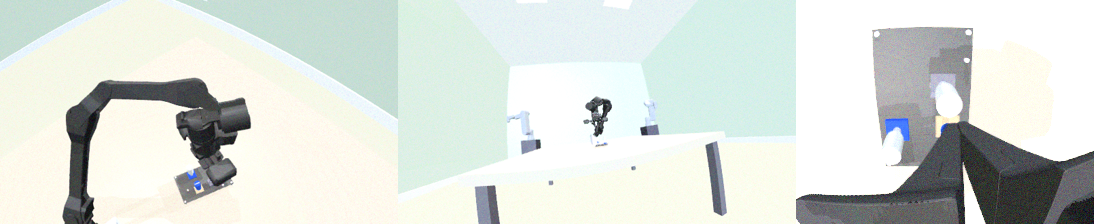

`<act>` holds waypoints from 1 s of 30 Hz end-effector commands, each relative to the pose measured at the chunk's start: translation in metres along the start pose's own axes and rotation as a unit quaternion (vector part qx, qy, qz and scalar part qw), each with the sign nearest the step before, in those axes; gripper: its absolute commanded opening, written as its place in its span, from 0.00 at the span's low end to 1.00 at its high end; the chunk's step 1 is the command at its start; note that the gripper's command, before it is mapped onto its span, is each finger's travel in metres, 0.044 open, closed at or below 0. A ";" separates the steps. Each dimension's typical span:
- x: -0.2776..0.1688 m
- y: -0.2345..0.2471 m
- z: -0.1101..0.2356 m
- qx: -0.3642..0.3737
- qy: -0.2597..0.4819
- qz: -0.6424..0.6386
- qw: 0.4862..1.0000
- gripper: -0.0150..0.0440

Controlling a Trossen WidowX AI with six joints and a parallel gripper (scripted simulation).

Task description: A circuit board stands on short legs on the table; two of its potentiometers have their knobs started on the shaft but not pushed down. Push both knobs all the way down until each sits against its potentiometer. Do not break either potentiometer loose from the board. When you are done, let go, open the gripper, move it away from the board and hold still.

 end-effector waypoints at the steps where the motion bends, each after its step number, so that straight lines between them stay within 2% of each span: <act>1: 0.000 0.000 -0.014 0.002 0.007 -0.003 1.000 0.25; 20: -0.001 0.000 -0.035 0.002 0.007 -0.003 1.000 0.25; 30: -0.001 0.000 -0.035 0.002 0.007 -0.003 1.000 0.25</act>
Point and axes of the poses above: the point midway between the two fingers, 35 mm back from their tips, its own z axis back along the fingers, its own y axis across the jaws, x = y × z, the point moved 5 cm from there along z, back along the fingers, and after that the axes turned 6 degrees about -z, right-handed, at the moved point
